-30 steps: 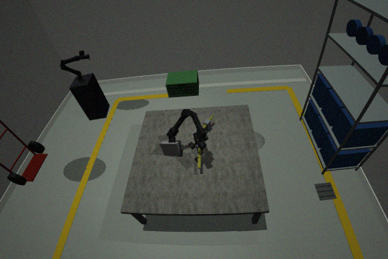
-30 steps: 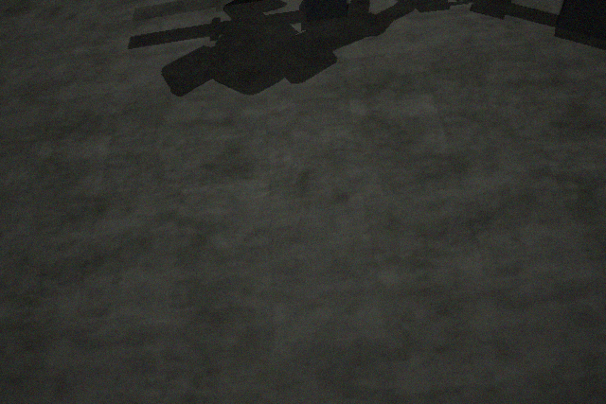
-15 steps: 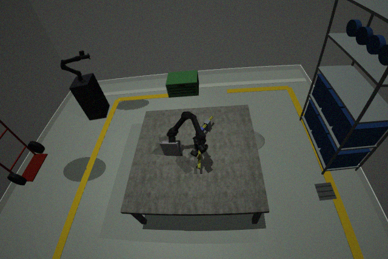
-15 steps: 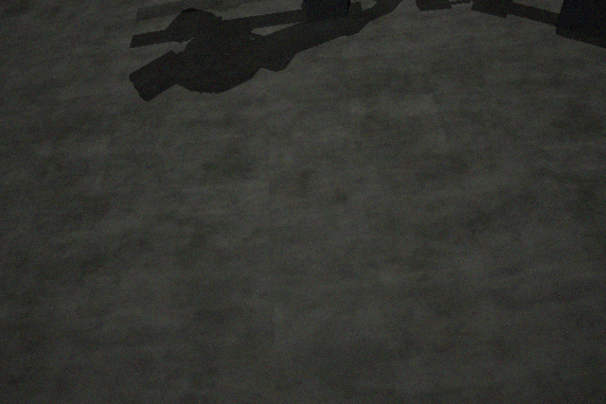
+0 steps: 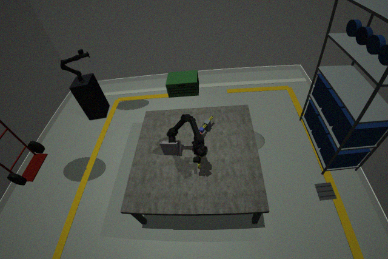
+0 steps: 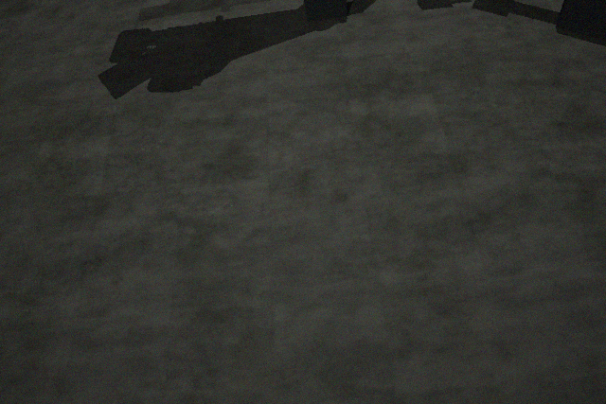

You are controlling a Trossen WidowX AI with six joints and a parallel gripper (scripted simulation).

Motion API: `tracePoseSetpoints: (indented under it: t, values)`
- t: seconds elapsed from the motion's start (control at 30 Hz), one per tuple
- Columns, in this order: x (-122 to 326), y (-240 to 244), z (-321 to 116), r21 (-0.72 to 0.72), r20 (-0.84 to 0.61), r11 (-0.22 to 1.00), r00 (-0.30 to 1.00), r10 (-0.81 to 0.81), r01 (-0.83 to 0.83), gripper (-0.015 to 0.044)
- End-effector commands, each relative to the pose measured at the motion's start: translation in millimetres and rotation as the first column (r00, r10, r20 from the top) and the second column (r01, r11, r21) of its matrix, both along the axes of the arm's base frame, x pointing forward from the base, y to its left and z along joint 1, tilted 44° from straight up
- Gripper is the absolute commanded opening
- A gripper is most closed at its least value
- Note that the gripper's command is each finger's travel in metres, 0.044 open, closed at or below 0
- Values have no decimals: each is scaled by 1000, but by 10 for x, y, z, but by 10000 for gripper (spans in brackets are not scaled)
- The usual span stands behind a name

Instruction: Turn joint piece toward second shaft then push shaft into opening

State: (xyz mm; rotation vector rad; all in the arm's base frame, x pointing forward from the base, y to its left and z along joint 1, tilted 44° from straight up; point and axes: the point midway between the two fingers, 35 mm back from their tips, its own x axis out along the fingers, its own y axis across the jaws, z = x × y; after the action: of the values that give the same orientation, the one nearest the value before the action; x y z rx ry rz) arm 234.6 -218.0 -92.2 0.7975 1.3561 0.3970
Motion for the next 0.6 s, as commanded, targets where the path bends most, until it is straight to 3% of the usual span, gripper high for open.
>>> tracePoseSetpoints:
  t: [0.0,0.23,0.57]
  values:
    - [-24,-111,-104,-50,43,997,997,56,-54,440]
    - [-21,-105,-111,-44,27,998,999,42,-41,440]
    - [30,-9,-222,6,-226,985,960,-165,171,440]
